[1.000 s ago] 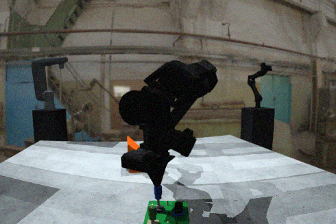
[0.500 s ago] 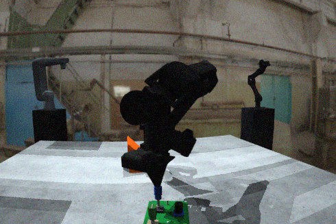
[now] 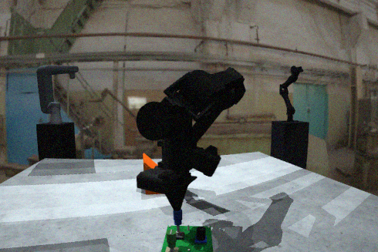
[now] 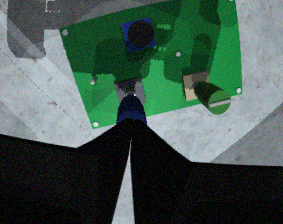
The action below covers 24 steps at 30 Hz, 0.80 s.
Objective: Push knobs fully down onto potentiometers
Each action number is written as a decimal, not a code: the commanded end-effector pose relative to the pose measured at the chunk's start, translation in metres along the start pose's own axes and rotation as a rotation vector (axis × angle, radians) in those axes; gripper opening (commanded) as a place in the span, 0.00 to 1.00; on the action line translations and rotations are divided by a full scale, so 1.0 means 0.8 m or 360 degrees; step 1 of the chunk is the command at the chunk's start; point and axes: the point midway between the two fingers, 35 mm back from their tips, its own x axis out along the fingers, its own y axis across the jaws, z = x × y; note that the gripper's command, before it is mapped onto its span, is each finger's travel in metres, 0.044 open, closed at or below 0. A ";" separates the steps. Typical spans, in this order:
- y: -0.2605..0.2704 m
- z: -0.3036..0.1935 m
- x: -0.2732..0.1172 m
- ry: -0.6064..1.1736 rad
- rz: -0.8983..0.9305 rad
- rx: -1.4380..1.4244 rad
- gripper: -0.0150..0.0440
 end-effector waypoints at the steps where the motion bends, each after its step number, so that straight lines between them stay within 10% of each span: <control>1: 0.001 0.005 0.029 0.0006 0.0059 -0.0027 0.25; 24: 0.001 0.005 0.042 0.0005 0.0059 -0.0027 0.25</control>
